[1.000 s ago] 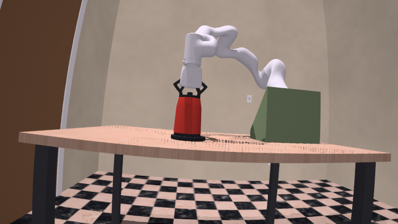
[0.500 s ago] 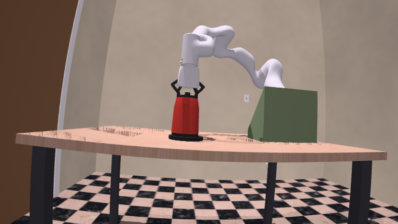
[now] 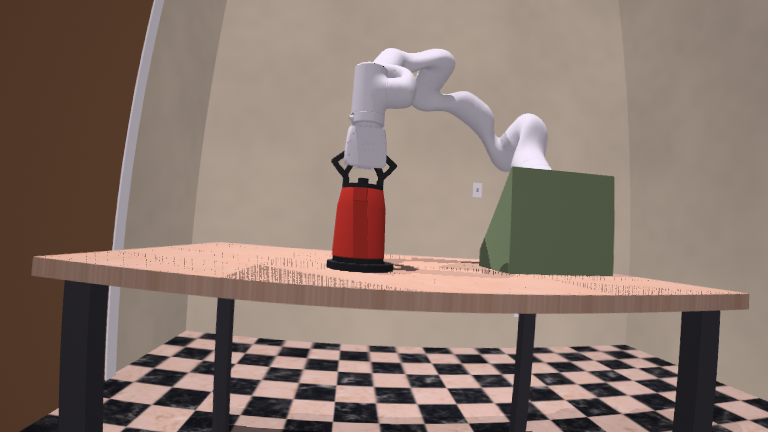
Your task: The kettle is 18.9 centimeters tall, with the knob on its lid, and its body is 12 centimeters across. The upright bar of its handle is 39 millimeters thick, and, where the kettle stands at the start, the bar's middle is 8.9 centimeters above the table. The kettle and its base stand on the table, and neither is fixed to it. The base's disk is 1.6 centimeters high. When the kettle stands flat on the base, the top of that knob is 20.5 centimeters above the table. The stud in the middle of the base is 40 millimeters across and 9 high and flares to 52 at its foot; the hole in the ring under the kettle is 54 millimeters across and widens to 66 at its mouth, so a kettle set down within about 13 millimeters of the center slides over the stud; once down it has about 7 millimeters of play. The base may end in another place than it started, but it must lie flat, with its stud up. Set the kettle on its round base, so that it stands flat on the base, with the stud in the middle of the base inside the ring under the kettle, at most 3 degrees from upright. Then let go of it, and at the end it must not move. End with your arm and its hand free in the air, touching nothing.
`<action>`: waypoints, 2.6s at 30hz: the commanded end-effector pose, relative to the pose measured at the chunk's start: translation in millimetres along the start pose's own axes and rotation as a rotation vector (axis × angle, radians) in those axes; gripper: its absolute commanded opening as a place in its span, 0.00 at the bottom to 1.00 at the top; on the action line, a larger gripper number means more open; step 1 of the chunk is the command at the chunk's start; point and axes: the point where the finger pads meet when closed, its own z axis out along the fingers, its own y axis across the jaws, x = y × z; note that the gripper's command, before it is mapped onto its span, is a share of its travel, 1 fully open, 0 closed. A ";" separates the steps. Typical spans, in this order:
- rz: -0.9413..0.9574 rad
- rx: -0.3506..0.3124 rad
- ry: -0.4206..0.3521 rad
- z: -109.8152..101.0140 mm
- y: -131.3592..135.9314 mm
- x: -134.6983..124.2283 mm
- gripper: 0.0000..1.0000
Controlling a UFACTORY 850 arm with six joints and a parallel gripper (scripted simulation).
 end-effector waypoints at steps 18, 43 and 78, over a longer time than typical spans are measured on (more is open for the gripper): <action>0.001 0.002 -0.001 -131.8 -0.7 0.0 0.81; 0.001 0.002 -0.001 -156.6 -0.6 0.0 0.81; 0.001 0.002 -0.001 -156.6 -0.6 0.0 0.81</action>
